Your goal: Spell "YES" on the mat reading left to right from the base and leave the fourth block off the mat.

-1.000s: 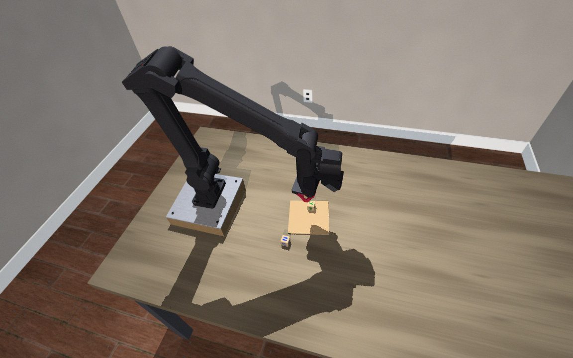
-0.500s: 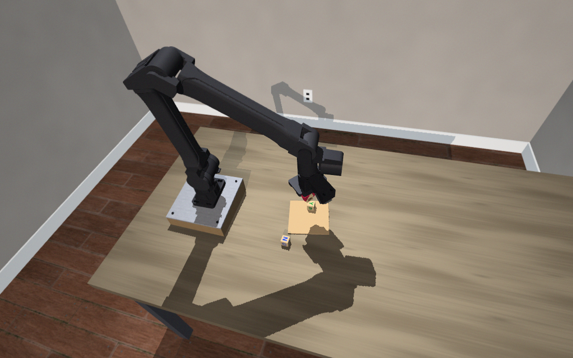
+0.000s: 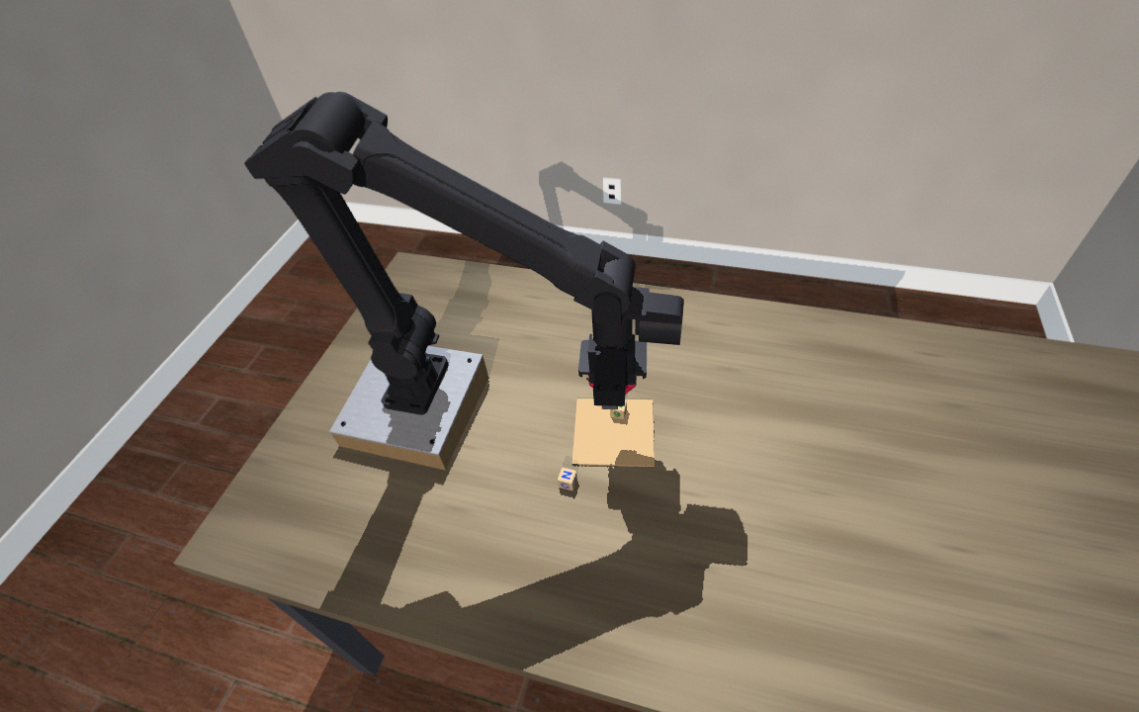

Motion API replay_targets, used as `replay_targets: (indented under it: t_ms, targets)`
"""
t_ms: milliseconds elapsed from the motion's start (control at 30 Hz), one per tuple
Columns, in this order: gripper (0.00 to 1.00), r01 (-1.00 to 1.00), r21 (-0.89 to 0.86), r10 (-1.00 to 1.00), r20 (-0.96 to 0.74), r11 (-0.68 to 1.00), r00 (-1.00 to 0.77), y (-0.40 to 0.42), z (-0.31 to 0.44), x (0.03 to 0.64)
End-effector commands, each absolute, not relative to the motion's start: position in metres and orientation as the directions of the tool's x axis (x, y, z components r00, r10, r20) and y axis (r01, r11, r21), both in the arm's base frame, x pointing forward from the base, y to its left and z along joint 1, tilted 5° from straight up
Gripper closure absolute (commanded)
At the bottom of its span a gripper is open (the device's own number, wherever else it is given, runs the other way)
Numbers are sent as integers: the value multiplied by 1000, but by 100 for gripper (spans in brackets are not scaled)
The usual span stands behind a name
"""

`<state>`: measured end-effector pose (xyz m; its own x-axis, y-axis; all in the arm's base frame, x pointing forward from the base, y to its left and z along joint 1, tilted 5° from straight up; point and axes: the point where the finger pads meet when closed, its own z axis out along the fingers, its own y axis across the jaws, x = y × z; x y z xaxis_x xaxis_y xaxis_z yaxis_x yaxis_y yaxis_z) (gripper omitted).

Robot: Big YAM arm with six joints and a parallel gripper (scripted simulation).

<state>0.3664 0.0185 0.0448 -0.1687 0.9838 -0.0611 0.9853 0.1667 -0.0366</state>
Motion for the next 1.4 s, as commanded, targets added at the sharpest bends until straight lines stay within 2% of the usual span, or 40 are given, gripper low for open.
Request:
replay_targets:
  t_ms: [0,467,967,1367]
  targets:
    - [79,999,37,996,-84,37,-34,24,60,389]
    - [79,1000,-14,996,-86,16,-17,13,29,372]
    - [79,999,-18,996,-85,38,-40,7,-39,370]
    - [79,999,-12,996,-85,40,-41,7,-51,370]
